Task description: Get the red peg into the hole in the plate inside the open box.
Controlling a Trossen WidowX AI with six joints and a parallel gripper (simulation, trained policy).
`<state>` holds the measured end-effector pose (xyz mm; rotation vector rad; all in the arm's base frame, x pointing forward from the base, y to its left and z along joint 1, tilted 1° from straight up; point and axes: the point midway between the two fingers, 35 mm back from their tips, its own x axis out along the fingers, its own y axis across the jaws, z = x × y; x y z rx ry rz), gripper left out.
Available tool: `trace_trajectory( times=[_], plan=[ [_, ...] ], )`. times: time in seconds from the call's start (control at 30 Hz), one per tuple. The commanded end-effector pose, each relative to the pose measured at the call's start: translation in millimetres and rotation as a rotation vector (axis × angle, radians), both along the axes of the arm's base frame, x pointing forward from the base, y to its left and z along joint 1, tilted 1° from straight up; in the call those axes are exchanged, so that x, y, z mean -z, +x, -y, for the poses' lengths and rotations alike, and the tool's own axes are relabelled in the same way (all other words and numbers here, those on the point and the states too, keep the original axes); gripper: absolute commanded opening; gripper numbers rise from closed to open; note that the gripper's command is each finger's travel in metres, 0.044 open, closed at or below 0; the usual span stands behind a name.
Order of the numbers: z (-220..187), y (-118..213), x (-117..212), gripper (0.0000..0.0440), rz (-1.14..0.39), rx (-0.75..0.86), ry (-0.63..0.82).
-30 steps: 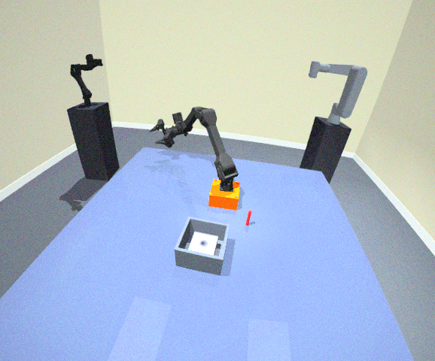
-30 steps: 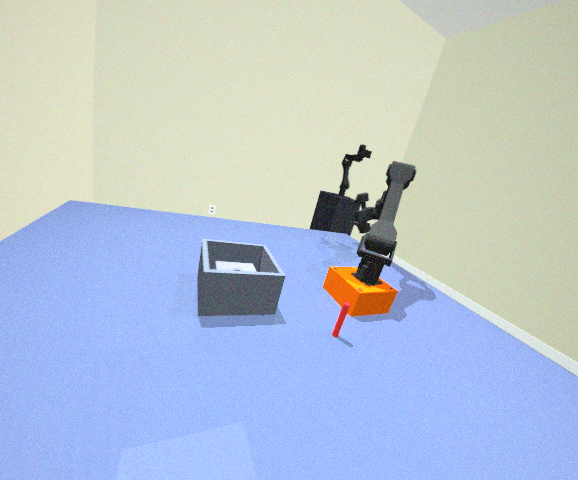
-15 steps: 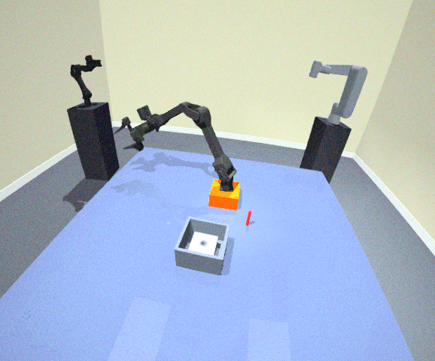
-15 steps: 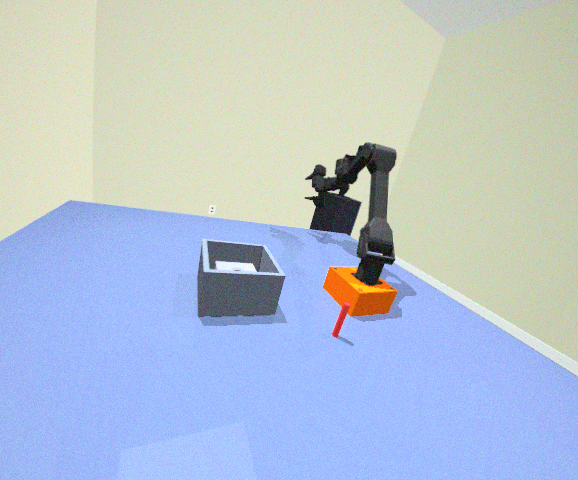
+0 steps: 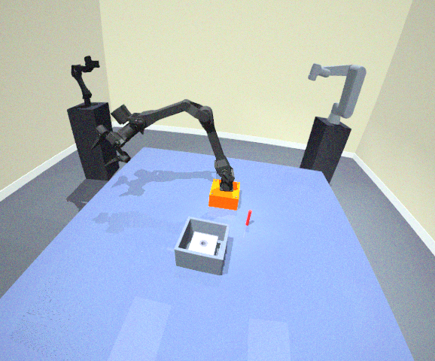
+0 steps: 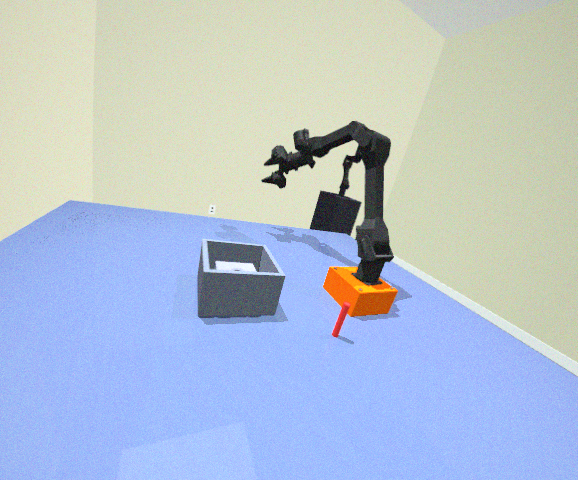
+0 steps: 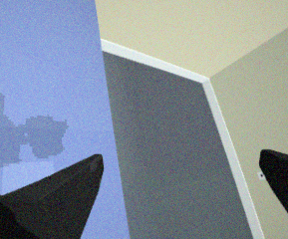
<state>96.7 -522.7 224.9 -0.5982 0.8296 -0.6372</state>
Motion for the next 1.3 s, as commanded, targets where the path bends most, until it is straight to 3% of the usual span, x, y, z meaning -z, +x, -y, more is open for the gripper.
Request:
trace_trajectory(
  times=[0.0,0.33,0.63,0.93,1.27],
  plan=[
    [-17,40,-9,0.0440,0.048,-0.002,0.068],
    [-103,160,-26,0.0440,0.174,-0.010,0.324],
    [-207,229,-29,0.0440,0.226,0.034,0.578],
    [-319,254,-20,0.0440,0.210,0.147,0.823],
    [-429,237,0,0.0440,0.134,0.335,1.015]
  ],
)
